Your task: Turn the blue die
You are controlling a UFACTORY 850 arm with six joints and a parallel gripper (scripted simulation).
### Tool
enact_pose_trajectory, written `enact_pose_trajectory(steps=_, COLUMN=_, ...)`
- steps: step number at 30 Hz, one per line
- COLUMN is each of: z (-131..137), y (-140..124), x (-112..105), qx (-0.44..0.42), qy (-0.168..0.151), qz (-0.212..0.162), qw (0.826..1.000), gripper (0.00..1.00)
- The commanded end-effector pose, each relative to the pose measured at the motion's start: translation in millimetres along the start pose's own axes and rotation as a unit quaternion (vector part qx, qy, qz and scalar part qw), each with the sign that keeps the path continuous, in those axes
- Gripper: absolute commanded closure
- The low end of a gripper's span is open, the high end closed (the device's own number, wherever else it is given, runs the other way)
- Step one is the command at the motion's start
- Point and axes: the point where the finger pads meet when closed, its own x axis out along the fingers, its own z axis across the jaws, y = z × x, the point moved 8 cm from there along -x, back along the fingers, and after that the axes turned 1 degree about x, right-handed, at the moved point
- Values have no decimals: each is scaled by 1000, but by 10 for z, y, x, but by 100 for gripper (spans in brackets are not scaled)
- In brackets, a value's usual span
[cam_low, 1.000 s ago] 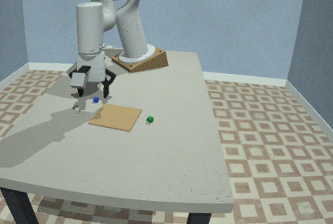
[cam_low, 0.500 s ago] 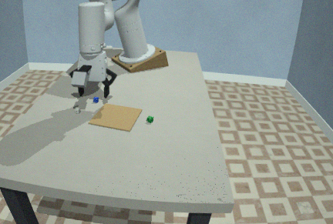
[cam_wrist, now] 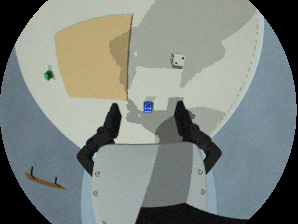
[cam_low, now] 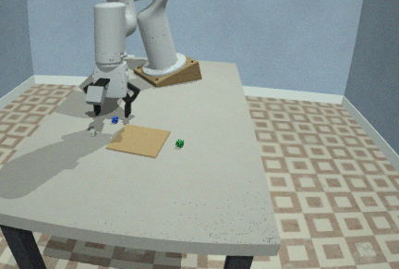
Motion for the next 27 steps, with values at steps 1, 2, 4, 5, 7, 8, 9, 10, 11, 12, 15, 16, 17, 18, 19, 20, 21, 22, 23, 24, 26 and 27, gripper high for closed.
enact_pose_trajectory(steps=1, z=0, y=6, x=-4, qx=0, qy=0, qz=1, qw=1000, gripper=0)
enact_pose_trajectory(steps=2, z=0, y=6, x=-4, qx=0, qy=0, qz=1, qw=1000, gripper=0)
enact_pose_trajectory(steps=4, z=0, y=6, x=-4, qx=0, qy=0, qz=1, qw=1000, gripper=0)
enact_pose_trajectory(steps=5, z=0, y=6, x=-4, qx=0, qy=0, qz=1, qw=1000, gripper=0)
enact_pose_trajectory(steps=7, z=0, y=6, x=-4, qx=0, qy=0, qz=1, qw=1000, gripper=0)
enact_pose_trajectory(steps=8, z=0, y=6, x=-4, qx=0, qy=0, qz=1, qw=1000, gripper=0)
enact_pose_trajectory(steps=9, z=0, y=6, x=-4, qx=0, qy=0, qz=1, qw=1000, gripper=0)
enact_pose_trajectory(steps=10, z=-1, y=6, x=-4, qx=0, qy=0, qz=1, qw=1000, gripper=0)
enact_pose_trajectory(steps=11, z=-4, y=8, x=-4, qx=0, qy=0, qz=1, qw=1000, gripper=0)
enact_pose_trajectory(steps=12, z=-10, y=11, x=-4, qx=0, qy=0, qz=1, qw=1000, gripper=0)
enact_pose_trajectory(steps=15, z=-51, y=31, x=-4, qx=0, qy=0, qz=1, qw=1000, gripper=0)
enact_pose_trajectory(steps=16, z=-74, y=42, x=-4, qx=0, qy=0, qz=1, qw=1000, gripper=0)
enact_pose_trajectory(steps=17, z=-101, y=56, x=-4, qx=0, qy=0, qz=1, qw=1000, gripper=0)
enact_pose_trajectory(steps=18, z=-134, y=71, x=-4, qx=0, qy=0, qz=1, qw=1000, gripper=0)
enact_pose_trajectory(steps=19, z=-171, y=90, x=-4, qx=0, qy=0, qz=1, qw=1000, gripper=0)
enact_pose_trajectory(steps=20, z=-214, y=111, x=-4, qx=0, qy=0, qz=1, qw=1000, gripper=0)
enact_pose_trajectory(steps=21, z=-261, y=134, x=-4, qx=0, qy=0, qz=1, qw=1000, gripper=0)
enact_pose_trajectory(steps=22, z=-313, y=160, x=-4, qx=0, qy=0, qz=1, qw=1000, gripper=0)
enact_pose_trajectory(steps=23, z=-369, y=187, x=-4, qx=0, qy=0, qz=1, qw=1000, gripper=0)
enact_pose_trajectory(steps=24, z=-430, y=217, x=-4, qx=0, qy=0, qz=1, qw=1000, gripper=0)
enact_pose_trajectory(steps=26, z=-430, y=217, x=-4, qx=0, qy=0, qz=1, qw=1000, gripper=0)
enact_pose_trajectory(steps=27, z=-494, y=249, x=-4, qx=0, qy=0, qz=1, qw=1000, gripper=0)
